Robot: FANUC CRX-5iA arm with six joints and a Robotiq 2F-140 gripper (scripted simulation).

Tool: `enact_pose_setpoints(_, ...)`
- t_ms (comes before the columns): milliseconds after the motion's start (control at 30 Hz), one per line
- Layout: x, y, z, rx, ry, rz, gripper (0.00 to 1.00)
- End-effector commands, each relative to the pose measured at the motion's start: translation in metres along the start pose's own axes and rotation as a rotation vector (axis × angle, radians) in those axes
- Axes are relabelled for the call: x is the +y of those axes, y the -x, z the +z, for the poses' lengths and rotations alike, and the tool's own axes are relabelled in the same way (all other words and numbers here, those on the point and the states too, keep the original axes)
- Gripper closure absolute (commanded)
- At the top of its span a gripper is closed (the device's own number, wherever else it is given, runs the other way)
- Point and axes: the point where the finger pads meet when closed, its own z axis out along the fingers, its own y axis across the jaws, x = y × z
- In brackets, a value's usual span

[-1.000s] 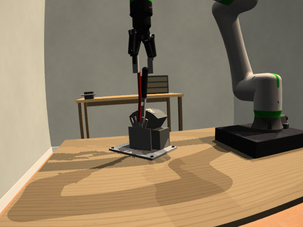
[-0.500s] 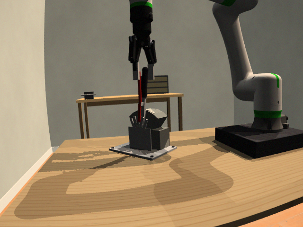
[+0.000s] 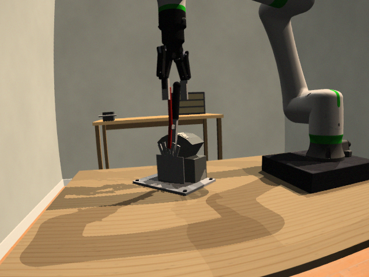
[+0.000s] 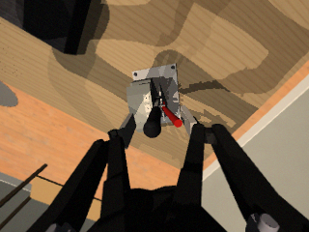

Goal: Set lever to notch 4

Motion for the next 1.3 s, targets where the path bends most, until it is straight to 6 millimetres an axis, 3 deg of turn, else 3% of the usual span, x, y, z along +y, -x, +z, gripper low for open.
enact_pose_setpoints(0,0.0001,0.0001,-0.0002,0.0,0.0,0.0,0.43)
enact_pose_setpoints(1067,0.0001,0.0001,-0.0002,0.0,0.0,0.0,0.43)
enact_pose_setpoints(1100,0.0001,0.0001,-0.0002,0.0,0.0,0.0,1.0)
enact_pose_setpoints(1267,0.0001,0.0001,-0.0002,0.0,0.0,0.0,1.0)
